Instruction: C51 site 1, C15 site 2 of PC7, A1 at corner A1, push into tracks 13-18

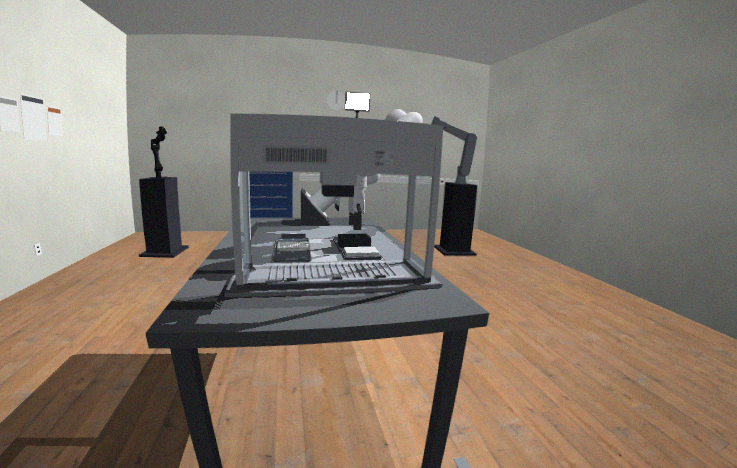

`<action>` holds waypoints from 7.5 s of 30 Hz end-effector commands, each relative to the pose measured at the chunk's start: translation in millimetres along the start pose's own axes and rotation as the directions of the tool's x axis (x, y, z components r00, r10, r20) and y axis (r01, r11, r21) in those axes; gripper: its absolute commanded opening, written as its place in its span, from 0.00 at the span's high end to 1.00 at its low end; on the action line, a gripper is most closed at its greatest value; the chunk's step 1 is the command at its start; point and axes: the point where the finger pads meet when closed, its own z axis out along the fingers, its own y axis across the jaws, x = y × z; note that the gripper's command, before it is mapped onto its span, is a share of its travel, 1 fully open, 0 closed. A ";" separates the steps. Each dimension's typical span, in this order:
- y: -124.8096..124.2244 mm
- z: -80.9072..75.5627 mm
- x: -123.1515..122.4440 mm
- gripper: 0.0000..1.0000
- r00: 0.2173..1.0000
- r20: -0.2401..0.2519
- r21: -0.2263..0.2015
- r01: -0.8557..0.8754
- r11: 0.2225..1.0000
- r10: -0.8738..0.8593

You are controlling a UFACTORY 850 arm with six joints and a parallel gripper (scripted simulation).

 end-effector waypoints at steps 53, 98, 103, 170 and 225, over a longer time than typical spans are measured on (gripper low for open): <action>-0.8 27.7 0.0 0.00 1.000 0.000 0.002 0.001 1.000 -0.001; -0.9 54.4 0.0 0.00 1.000 0.000 0.002 0.001 1.000 -0.001; -0.9 55.8 0.0 0.00 1.000 0.000 0.002 0.001 1.000 -0.001; -0.8 55.5 0.0 1.00 1.000 0.000 0.002 0.001 1.000 -0.001; -0.8 18.7 0.0 1.00 1.000 0.000 0.002 0.001 1.000 -0.001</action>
